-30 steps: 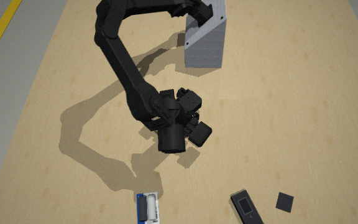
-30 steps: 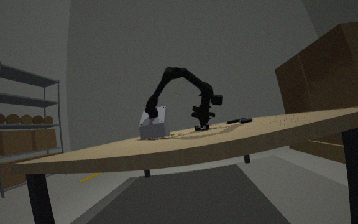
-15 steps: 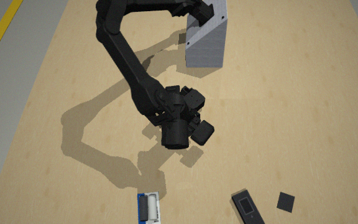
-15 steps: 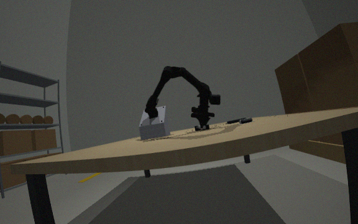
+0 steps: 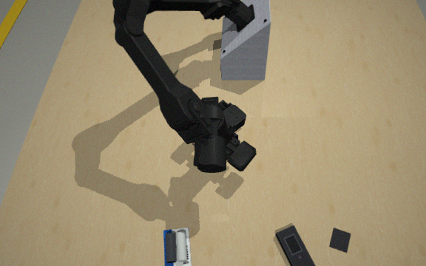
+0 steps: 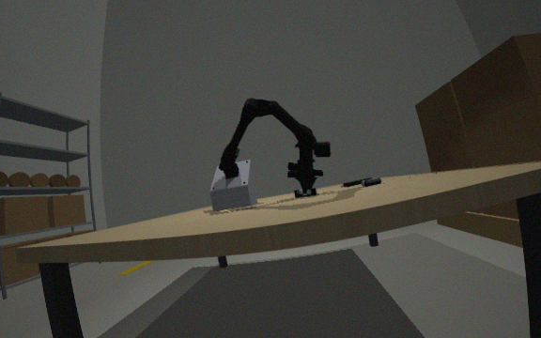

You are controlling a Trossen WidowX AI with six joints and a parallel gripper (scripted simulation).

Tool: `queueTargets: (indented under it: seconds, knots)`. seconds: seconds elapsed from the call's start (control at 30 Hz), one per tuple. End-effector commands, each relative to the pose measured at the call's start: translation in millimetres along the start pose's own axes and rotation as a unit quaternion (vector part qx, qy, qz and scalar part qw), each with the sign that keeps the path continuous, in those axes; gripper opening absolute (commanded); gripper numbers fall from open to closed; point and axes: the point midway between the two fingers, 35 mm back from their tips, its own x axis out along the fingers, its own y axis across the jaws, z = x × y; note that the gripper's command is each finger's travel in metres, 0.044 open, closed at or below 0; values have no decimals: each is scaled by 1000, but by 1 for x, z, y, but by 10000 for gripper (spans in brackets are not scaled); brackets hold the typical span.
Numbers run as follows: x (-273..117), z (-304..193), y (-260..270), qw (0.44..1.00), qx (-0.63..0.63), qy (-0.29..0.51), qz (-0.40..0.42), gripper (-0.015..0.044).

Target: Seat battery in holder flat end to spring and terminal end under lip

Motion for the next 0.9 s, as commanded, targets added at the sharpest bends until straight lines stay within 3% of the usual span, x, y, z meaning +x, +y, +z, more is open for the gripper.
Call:
queueTargets:
  seconds: [0.0, 0.87]
  knots:
    - [-1, -4, 0, 1000, 7, 19, 0, 68]
    - [2, -2, 4, 997, 10, 80, -6, 68]
